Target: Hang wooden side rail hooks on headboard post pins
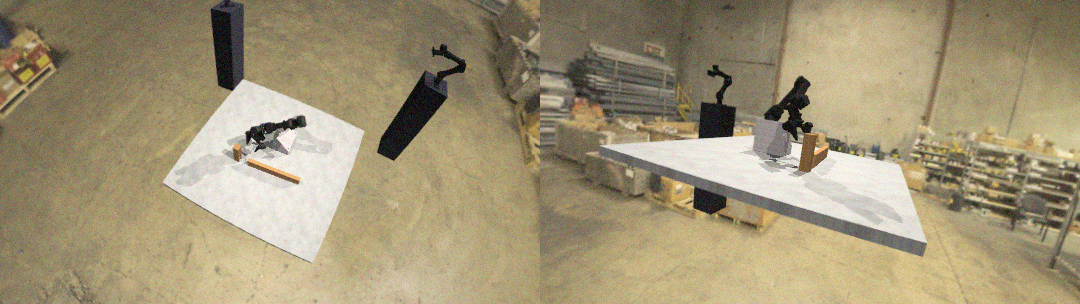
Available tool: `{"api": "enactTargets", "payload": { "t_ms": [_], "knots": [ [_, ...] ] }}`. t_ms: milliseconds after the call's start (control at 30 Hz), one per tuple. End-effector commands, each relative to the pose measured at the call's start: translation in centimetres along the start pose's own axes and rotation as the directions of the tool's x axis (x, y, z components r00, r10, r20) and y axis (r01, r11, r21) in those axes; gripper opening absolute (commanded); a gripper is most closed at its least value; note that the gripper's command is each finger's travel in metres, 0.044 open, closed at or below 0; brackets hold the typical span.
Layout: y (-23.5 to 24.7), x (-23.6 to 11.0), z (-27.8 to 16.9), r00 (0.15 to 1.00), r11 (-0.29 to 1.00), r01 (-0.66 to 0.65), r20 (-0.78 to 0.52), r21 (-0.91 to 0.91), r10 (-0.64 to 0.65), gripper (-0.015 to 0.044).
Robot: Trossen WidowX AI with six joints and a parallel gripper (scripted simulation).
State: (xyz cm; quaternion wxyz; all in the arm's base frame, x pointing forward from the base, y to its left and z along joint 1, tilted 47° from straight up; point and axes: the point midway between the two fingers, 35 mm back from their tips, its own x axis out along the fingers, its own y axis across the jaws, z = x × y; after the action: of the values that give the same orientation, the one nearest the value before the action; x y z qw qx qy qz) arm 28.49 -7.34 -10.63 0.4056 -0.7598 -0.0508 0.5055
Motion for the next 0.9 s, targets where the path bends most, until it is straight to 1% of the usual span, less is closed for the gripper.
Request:
{"api": "enactTargets", "payload": {
  "t_ms": [0, 200, 233, 300, 400, 500, 633, 767, 833, 867],
  "knots": [
    [0.06, 0.01, 0.14, 1.000, 1.000, -0.001, 0.004, -0.001, 0.001, 0.0440],
    [0.06, 0.03, 0.14, 1.000, 1.000, -0.004, 0.004, 0.012, 0.004, 0.0440],
    [0.06, 0.06, 0.15, 1.000, 0.999, -0.012, 0.005, 0.052, 0.011, 0.0440],
    [0.05, 0.20, 0.18, 0.999, 0.979, -0.040, 0.007, 0.198, 0.039, 0.0440],
    [0.02, 0.39, 0.22, 0.996, 0.900, -0.081, 0.008, 0.428, 0.085, 0.0440],
    [-0.01, 0.55, 0.23, 0.991, 0.768, -0.105, 0.005, 0.632, 0.131, 0.0440],
    [-0.08, 0.71, 0.21, 0.982, 0.525, -0.099, -0.003, 0.846, 0.190, 0.0440],
    [-0.17, 0.81, 0.14, 0.969, 0.233, -0.043, -0.016, 0.972, 0.246, 0.0440],
    [-0.23, 0.84, 0.10, 0.962, 0.080, 0.003, -0.025, 0.997, 0.273, 0.0440],
    [-0.26, 0.85, 0.07, 0.958, 0.034, 0.020, -0.029, 0.999, 0.286, 0.0440]
  ]
}}
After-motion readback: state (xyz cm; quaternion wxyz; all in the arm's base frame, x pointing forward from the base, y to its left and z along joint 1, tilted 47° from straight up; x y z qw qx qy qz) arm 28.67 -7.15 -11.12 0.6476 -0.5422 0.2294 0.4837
